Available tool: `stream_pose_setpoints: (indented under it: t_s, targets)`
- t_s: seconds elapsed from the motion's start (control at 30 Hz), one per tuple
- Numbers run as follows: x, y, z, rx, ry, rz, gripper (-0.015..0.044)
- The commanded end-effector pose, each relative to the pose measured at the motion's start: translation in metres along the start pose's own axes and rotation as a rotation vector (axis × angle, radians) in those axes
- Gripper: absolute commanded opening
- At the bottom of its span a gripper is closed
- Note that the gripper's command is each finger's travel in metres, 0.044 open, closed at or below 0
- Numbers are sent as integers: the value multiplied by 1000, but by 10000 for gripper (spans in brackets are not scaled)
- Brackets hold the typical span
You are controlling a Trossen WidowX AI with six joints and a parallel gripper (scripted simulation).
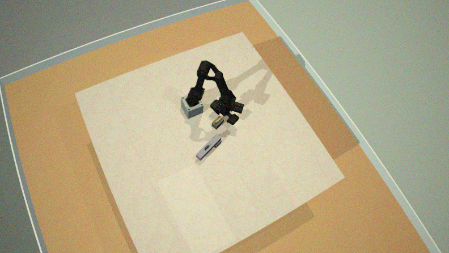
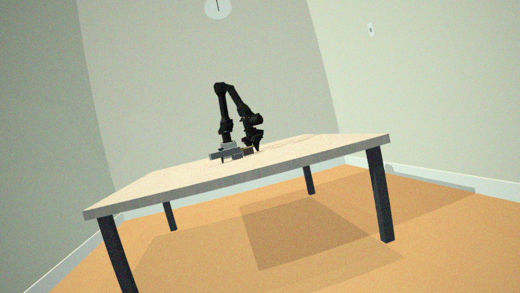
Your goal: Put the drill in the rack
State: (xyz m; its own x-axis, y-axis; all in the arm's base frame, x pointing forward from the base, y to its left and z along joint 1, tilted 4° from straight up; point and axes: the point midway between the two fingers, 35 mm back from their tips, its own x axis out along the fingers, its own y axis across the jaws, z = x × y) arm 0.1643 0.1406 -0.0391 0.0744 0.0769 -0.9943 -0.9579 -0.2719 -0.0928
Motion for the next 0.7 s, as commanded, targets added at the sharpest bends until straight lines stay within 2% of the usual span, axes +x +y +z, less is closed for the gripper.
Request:
stream_pose_setpoints:
  t_s: [0.0,0.67]
  targets:
    - [-2,0,0,0,5,1,440]
    - [-78,0,3,0,30,-1,440]
